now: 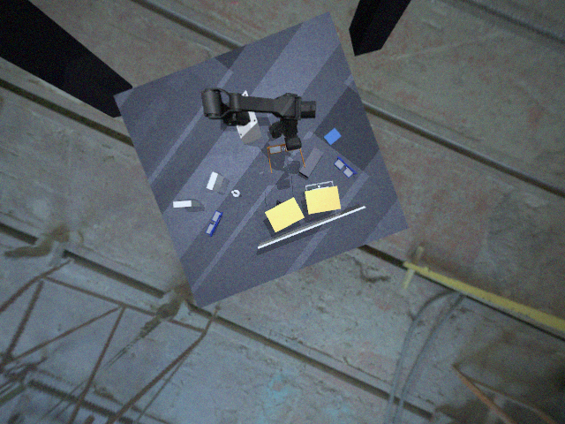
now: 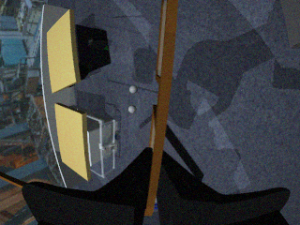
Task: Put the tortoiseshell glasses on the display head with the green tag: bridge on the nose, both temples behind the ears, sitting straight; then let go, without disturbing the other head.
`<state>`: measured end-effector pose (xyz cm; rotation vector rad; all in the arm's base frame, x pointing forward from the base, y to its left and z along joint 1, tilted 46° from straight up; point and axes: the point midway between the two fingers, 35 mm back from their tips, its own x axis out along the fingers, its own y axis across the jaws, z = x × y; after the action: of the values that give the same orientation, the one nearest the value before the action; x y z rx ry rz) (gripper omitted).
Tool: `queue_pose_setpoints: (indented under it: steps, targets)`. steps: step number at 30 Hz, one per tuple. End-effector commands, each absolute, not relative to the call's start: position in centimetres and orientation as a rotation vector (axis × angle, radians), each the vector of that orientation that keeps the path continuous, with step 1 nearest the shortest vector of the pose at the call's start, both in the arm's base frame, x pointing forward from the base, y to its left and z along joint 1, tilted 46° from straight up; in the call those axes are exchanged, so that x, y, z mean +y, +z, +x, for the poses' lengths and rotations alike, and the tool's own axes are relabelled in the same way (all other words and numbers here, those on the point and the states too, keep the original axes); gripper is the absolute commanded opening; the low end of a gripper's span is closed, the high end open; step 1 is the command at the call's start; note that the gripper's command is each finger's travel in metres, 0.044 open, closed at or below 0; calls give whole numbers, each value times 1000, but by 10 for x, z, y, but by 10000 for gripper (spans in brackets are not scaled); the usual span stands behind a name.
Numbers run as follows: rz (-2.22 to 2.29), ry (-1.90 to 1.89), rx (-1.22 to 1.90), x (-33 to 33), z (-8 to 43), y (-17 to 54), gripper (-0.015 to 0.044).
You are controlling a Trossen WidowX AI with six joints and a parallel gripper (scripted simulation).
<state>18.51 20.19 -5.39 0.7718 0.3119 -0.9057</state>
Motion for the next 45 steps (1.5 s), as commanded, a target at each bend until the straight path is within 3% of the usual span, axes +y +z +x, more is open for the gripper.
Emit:
queue_pose_setpoints:
  steps: [1, 27, 45]
  targets:
    - [778, -851, 297, 212, 170, -64, 0]
    - [775, -841, 303, 213, 165, -66, 0]
    - [617, -1042, 423, 165, 215, -46, 0]
